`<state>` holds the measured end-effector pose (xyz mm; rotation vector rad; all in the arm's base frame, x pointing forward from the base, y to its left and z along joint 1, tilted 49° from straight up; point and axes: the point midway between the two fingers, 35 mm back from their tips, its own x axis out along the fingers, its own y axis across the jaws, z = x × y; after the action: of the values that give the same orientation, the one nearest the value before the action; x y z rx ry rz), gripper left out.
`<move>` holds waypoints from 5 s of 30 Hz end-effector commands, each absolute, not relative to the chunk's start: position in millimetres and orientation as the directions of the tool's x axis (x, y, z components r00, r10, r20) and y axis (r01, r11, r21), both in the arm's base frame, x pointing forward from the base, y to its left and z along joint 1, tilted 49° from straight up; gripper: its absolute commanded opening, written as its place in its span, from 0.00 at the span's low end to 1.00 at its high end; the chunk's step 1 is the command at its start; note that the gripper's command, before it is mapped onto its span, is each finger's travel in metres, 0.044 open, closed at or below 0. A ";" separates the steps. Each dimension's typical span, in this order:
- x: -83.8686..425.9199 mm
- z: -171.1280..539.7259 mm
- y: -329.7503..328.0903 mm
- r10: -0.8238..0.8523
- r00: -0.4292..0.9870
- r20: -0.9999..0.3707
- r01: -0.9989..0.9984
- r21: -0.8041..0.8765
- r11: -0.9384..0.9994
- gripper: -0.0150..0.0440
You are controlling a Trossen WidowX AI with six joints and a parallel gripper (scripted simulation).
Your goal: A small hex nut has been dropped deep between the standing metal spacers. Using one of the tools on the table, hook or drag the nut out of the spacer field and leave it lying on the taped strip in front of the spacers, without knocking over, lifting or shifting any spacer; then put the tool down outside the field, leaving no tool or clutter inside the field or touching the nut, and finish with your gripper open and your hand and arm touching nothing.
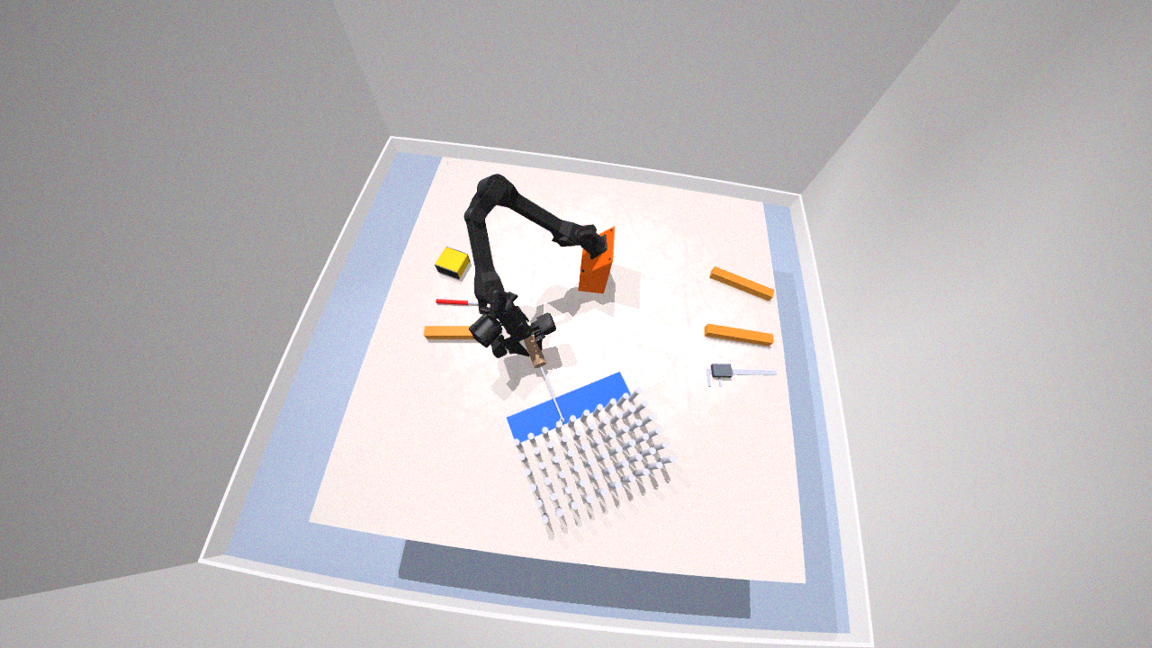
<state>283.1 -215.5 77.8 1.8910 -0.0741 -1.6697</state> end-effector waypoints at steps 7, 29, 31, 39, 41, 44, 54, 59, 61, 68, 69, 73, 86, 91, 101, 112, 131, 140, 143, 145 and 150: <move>265.1 92.0 -213.0 -0.424 0.208 -0.881 0.342 0.472 -0.813 0.25; 266.9 152.5 -155.0 -0.415 0.206 -0.886 0.341 0.463 -0.818 0.25; 267.8 160.4 -146.1 -0.415 0.207 -0.886 0.340 0.463 -0.818 0.25; 267.9 172.3 -129.3 -0.415 0.200 -0.888 0.348 0.460 -0.817 0.25; 269.1 170.9 -127.0 -0.411 0.200 -0.890 0.368 0.457 -0.810 0.25; 272.8 166.3 -119.4 -0.397 0.199 -0.896 0.434 0.444 -0.784 0.25; 290.5 147.2 -87.0 -0.354 0.194 -0.915 0.703 0.382 -0.600 0.25; 299.0 137.9 -70.5 -0.339 0.192 -0.921 0.811 0.343 -0.474 0.25; 301.8 134.2 -63.7 -0.333 0.191 -0.923 0.848 0.326 -0.418 0.25; 310.1 121.0 -39.2 -0.318 0.186 -0.930 0.944 0.259 -0.206 0.25; 311.2 119.0 -35.3 -0.314 0.186 -0.931 0.952 0.250 -0.176 0.25; 314.9 110.9 -19.6 -0.298 0.187 -0.936 0.976 0.211 -0.053 0.25; 319.3 82.6 28.6 -0.281 0.165 -0.945 0.934 0.058 0.353 0.25; 318.6 72.3 46.0 -0.281 0.154 -0.947 0.866 -0.007 0.499 0.25; 314.1 52.8 80.1 -0.284 0.138 -0.949 0.655 -0.128 0.745 0.25; 299.2 31.1 114.2 -0.311 0.122 -0.943 0.375 -0.246 0.894 0.25; 267.3 -3.7 163.8 -0.359 0.116 -0.926 -0.184 -0.375 0.909 0.25; 250.3 -21.0 186.5 -0.374 0.119 -0.920 -0.472 -0.384 0.794 0.25; 244.0 -26.8 193.5 -0.380 0.121 -0.917 -0.559 -0.379 0.737 0.25; 239.7 -30.7 198.0 -0.384 0.123 -0.915 -0.614 -0.374 0.696 0.25; 228.4 -40.4 208.7 -0.394 0.128 -0.910 -0.737 -0.353 0.577 0.25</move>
<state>235.0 200.3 -33.8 -0.9229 1.4948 0.2434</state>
